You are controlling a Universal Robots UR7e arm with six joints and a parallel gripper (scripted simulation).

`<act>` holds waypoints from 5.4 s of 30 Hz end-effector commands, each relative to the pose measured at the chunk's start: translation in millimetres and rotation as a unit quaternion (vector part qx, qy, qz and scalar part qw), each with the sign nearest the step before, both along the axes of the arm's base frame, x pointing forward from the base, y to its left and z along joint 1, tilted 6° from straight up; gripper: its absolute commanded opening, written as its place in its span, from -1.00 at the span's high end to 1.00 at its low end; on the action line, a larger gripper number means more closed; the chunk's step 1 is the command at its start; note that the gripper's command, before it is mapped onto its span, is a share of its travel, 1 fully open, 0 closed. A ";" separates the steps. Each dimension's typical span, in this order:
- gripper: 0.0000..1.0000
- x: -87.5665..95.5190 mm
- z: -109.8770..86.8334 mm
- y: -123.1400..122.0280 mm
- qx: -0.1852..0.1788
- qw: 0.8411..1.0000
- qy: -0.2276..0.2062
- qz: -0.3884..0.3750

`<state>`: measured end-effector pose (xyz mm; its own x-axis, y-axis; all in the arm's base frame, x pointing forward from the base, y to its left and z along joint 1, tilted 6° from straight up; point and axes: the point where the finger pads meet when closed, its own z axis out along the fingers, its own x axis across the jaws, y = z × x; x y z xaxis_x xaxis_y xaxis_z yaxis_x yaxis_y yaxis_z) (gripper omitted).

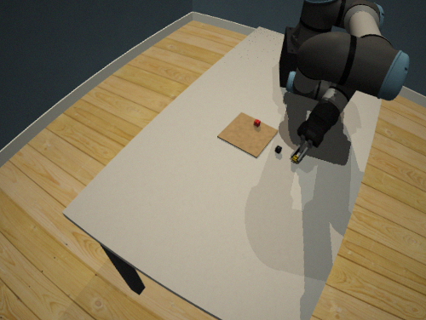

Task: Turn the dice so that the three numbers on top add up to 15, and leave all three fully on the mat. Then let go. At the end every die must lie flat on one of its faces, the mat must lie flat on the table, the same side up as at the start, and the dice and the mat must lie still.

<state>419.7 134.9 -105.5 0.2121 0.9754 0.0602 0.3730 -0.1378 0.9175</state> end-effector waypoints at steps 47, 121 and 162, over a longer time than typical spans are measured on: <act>0.08 1.0 -3.2 0.9 0.000 1.000 -0.002 0.000; -0.27 -41.7 15.2 8.9 0.000 1.000 -0.002 0.000; -0.27 -49.7 76.2 6.9 0.001 1.000 0.001 0.001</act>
<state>370.3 142.1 -30.9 0.2106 0.9756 0.0622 0.3685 -0.1382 0.9193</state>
